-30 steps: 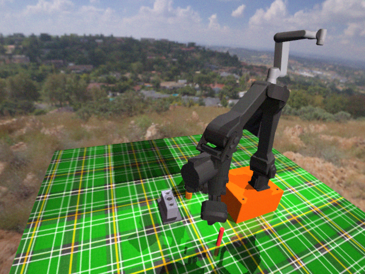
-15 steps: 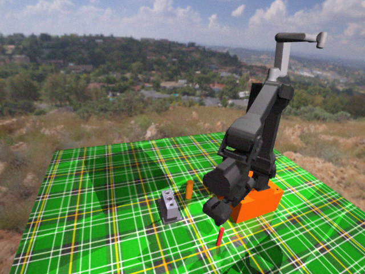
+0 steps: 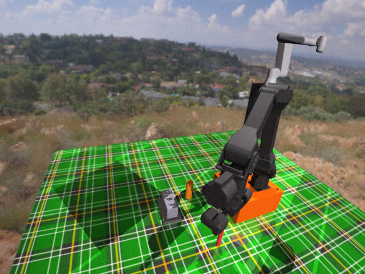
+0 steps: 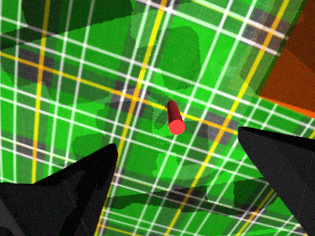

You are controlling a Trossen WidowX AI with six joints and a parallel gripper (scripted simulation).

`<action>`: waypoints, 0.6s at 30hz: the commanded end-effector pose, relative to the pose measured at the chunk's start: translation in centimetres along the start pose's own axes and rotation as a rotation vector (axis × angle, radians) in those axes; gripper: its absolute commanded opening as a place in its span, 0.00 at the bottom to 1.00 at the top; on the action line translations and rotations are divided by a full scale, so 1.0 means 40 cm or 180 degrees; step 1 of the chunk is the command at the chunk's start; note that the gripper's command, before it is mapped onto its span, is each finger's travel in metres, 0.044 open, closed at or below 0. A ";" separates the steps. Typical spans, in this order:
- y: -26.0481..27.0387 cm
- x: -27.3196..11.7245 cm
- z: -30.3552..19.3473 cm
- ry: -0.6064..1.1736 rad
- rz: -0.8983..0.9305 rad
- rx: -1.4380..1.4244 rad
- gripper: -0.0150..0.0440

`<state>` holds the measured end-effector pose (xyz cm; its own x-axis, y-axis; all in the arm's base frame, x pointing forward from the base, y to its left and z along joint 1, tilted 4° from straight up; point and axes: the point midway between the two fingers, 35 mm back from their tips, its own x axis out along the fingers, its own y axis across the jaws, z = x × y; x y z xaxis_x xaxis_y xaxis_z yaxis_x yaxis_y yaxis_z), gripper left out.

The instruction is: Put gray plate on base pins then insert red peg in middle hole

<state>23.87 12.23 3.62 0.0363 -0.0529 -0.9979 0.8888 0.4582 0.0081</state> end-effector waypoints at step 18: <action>-0.004 0.086 0.001 0.0009 -0.0051 0.0001 1.00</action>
<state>24.11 12.09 1.02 0.0371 -0.0525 -0.9979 0.8915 0.4530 0.0093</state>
